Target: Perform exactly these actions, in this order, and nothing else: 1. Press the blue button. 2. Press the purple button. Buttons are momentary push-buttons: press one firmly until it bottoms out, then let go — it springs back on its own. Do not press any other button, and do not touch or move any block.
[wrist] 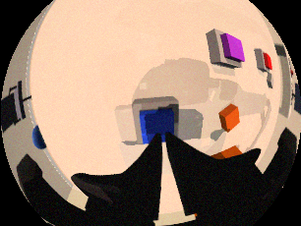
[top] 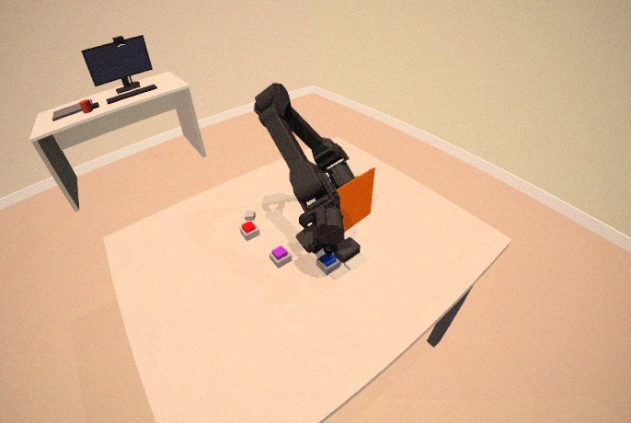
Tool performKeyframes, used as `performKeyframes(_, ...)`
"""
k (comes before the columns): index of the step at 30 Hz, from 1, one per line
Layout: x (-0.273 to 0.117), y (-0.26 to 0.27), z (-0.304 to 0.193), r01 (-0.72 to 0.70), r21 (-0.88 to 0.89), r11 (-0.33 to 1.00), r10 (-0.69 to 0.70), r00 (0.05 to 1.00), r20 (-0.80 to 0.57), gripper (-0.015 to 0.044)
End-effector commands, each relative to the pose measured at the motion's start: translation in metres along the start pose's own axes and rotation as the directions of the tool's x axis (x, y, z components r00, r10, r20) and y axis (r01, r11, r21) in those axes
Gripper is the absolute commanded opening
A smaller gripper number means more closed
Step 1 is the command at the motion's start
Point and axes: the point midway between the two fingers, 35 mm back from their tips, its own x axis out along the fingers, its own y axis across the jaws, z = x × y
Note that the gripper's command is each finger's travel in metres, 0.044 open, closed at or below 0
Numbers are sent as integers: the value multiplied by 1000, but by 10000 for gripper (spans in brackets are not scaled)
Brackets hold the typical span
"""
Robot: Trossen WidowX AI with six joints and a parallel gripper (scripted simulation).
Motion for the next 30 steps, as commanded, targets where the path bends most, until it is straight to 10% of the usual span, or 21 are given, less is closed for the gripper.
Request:
performKeyframes(1,-19,3,3,-15,10,1000,15,1000,12,20)
performKeyframes(9,-81,3,2,-18,9,1000,18,1000,11,20)
performKeyframes(30,-56,-104,97,-10,9,1000,10,1000,13,20)
